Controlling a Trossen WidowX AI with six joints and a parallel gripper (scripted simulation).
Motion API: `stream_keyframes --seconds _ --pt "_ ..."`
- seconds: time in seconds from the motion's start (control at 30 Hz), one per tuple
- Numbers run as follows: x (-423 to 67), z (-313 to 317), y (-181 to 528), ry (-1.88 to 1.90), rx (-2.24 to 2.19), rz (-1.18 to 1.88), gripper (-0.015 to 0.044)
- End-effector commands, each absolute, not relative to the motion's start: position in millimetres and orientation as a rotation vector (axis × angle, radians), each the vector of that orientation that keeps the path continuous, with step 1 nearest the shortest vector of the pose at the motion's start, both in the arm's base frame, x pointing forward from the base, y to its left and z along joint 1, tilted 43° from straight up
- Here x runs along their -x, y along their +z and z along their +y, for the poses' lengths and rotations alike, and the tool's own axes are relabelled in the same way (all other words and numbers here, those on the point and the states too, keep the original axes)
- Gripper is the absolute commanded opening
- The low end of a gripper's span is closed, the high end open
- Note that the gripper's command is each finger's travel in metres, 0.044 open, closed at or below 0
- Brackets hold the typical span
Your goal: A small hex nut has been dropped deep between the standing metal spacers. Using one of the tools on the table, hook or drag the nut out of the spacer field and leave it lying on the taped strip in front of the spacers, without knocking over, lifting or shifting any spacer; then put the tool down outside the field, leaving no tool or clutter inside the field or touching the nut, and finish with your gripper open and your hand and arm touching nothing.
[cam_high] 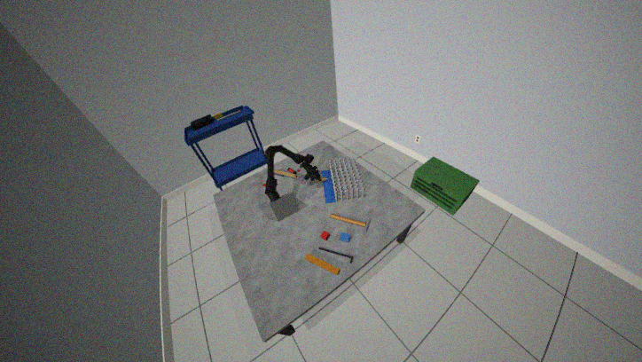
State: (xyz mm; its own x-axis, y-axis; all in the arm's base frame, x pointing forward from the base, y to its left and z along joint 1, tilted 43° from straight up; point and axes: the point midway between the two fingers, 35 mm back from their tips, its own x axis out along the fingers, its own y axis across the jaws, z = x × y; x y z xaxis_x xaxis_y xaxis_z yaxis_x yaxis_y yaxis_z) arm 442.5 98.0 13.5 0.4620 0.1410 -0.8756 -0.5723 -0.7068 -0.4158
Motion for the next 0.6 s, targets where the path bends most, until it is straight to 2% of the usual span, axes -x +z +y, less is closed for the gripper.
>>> stream_keyframes --seconds 0.0,0.57 --pt "-447.1 95.4 12.8 1.289 2.011 0.355 0.0" --pt "-452.8 95.8 7.2 1.287 2.01 0.355 0.0"
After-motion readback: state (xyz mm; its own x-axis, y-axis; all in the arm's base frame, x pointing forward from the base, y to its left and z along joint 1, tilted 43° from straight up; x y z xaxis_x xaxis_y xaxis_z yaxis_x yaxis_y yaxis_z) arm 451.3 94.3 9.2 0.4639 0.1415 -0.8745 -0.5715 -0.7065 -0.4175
